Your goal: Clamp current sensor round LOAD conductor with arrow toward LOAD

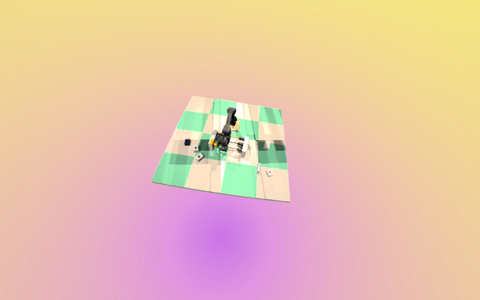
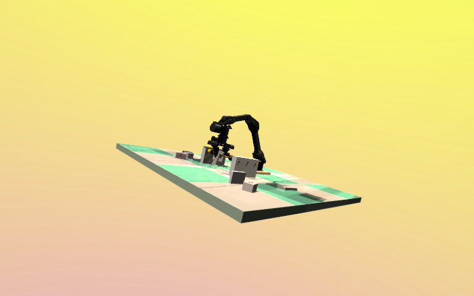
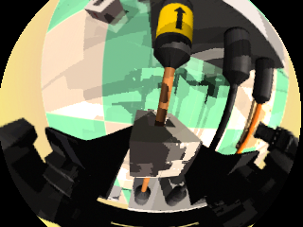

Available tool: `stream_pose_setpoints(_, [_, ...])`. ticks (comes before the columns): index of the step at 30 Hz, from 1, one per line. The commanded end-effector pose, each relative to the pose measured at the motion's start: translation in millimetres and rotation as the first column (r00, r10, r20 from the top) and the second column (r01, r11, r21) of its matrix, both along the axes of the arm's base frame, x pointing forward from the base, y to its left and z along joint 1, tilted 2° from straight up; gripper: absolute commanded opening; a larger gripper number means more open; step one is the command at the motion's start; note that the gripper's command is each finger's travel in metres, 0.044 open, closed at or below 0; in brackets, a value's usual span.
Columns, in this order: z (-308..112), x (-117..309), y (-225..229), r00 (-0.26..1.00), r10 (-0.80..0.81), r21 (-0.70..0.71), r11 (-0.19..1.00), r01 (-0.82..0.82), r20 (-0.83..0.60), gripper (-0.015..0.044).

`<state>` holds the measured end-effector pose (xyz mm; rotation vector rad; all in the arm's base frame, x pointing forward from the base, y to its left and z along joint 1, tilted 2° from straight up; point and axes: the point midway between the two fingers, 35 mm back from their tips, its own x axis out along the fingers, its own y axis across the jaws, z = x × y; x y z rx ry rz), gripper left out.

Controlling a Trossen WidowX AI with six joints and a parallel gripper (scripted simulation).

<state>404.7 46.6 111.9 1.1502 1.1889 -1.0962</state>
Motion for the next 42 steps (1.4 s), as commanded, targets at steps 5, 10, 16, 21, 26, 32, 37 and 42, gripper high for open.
stream_pose_setpoints(5, [1.4,4.1,0.8,0.999,-0.008,0.001,1.0,0.008,-0.039,0.0])
stream_pose_setpoints(10, [1.4,6.4,1.0,0.992,-0.01,-0.007,1.0,0.009,-0.127,0.0])
stream_pose_setpoints(16, [1.4,6.5,1.0,0.991,-0.01,-0.008,1.0,0.01,-0.131,0.0])
stream_pose_setpoints(21, [-2.4,6.4,0.8,0.991,-0.009,-0.009,1.0,0.008,-0.13,0.0])
stream_pose_setpoints(26, [0.0,4.6,0.3,0.991,-0.004,-0.013,1.0,0.003,-0.135,0.0105])
stream_pose_setpoints(32, [0.0,4.6,0.3,0.991,-0.004,-0.013,1.0,0.003,-0.135,0.0263])
stream_pose_setpoints(37, [0.0,4.6,0.3,0.991,-0.004,-0.013,1.0,0.003,-0.135,0.0263])
stream_pose_setpoints(42, [0.0,4.6,0.3,0.991,-0.004,-0.013,1.0,0.003,-0.135,0.0263])
